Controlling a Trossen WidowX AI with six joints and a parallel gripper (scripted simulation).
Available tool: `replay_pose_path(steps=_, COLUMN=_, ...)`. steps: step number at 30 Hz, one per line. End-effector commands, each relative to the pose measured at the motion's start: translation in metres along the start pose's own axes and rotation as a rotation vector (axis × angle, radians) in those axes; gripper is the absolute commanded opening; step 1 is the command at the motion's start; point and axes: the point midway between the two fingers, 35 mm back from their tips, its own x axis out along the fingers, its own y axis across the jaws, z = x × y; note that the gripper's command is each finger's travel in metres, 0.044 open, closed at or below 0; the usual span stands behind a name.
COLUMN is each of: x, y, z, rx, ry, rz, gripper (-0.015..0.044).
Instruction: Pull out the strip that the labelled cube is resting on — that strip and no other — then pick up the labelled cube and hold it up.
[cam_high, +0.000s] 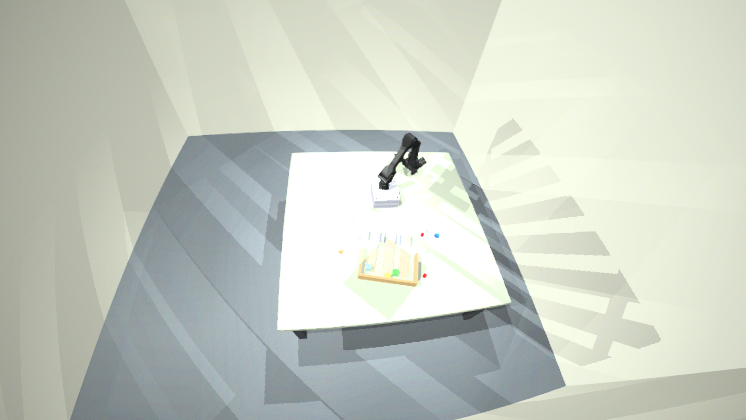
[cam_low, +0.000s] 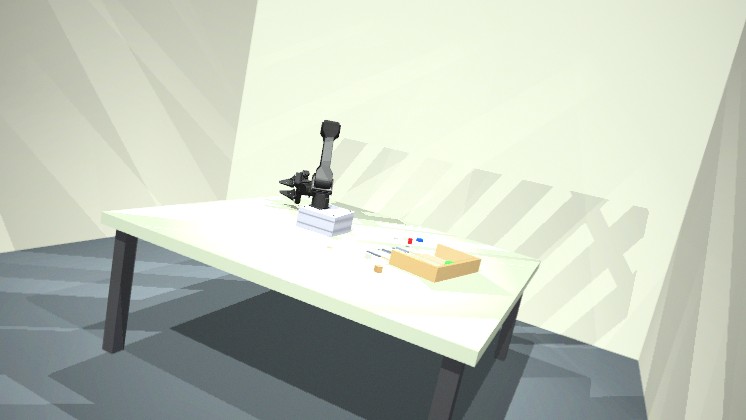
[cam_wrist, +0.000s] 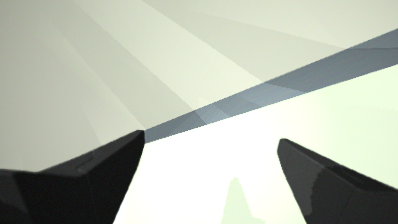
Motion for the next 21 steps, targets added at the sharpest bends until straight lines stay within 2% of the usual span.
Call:
replay_pose_path(steps=1, x=-0.002, y=-0.001, z=0.001, rx=0.0, ry=-0.002, rz=-0.009, gripper=0.04)
replay_pose_path(steps=5, x=-0.043, y=-0.017, z=0.019, rx=0.003, ry=-0.049, rz=-0.196, gripper=0.04)
replay_pose_path(steps=12, x=-0.145, y=-0.035, z=0.041, rx=0.049, ry=-0.163, rz=-0.598, gripper=0.04)
replay_pose_path(steps=21, x=-0.289, y=-0.014, z=0.034, rx=0.184, ry=-0.343, rz=-1.121, gripper=0.04)
